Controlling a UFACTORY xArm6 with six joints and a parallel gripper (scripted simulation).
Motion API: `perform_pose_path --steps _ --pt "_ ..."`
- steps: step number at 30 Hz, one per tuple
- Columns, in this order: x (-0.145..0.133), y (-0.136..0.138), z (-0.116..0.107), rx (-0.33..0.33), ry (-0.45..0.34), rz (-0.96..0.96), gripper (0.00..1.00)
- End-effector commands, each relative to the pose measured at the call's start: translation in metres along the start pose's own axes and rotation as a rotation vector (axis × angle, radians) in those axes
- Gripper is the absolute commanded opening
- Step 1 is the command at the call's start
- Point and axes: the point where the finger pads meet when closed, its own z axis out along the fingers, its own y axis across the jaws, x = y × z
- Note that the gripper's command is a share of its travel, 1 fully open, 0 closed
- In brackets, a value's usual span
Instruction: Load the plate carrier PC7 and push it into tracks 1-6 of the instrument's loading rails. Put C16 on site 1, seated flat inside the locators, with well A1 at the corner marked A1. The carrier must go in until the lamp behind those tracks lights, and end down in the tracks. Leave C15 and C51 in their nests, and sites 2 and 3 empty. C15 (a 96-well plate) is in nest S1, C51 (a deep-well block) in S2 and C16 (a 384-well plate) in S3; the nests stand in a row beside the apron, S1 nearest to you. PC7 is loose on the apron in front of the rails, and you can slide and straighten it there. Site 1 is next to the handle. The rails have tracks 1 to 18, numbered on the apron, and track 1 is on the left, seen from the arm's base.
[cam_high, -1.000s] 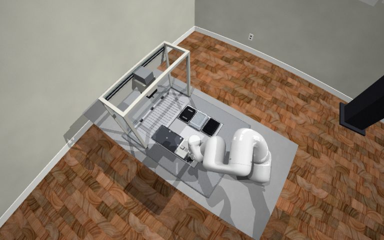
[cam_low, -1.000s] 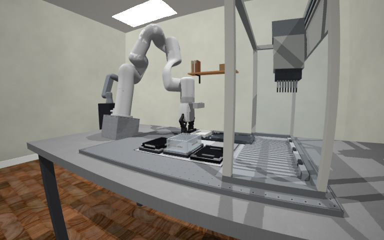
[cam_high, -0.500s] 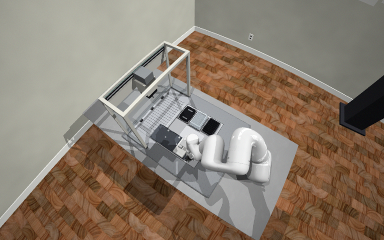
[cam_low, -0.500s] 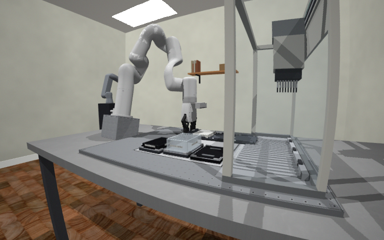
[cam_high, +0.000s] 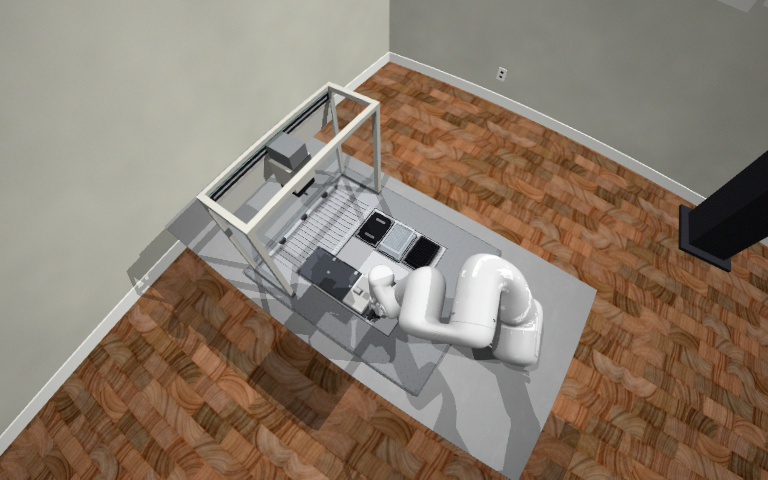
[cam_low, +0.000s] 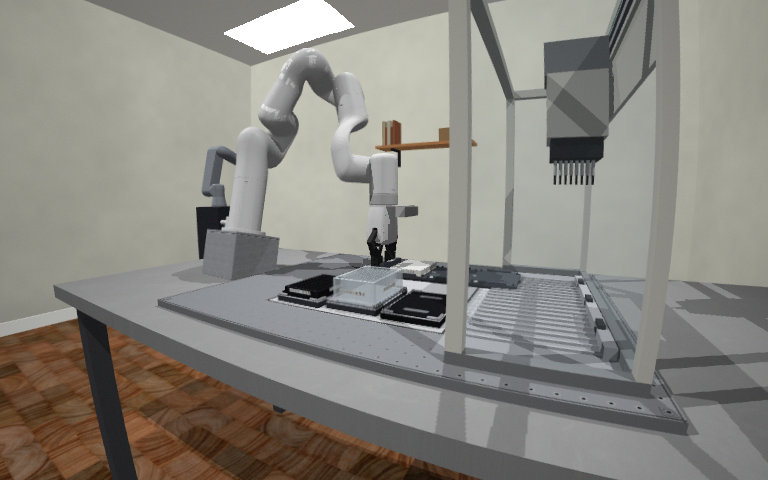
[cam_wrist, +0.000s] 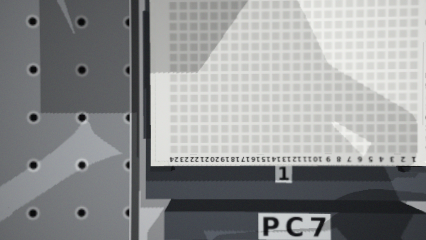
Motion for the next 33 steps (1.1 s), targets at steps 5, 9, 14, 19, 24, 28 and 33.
perform_pose_path --steps 5,9,14,19,24,28,33 --pt "0.01 0.0 -0.001 0.001 0.004 0.0 0.82" --pt "0.013 0.0 -0.001 0.001 0.004 0.0 0.82" --pt "0.017 -0.001 -0.001 0.001 0.004 0.0 0.82" --pt "0.022 0.0 -0.001 0.001 0.004 0.0 0.82" --pt "0.027 0.0 -0.001 0.001 0.004 0.0 0.82" --pt "0.029 -0.001 -0.001 0.001 0.004 0.0 0.82" --pt "0.034 -0.001 -0.001 0.001 0.004 0.0 0.82"
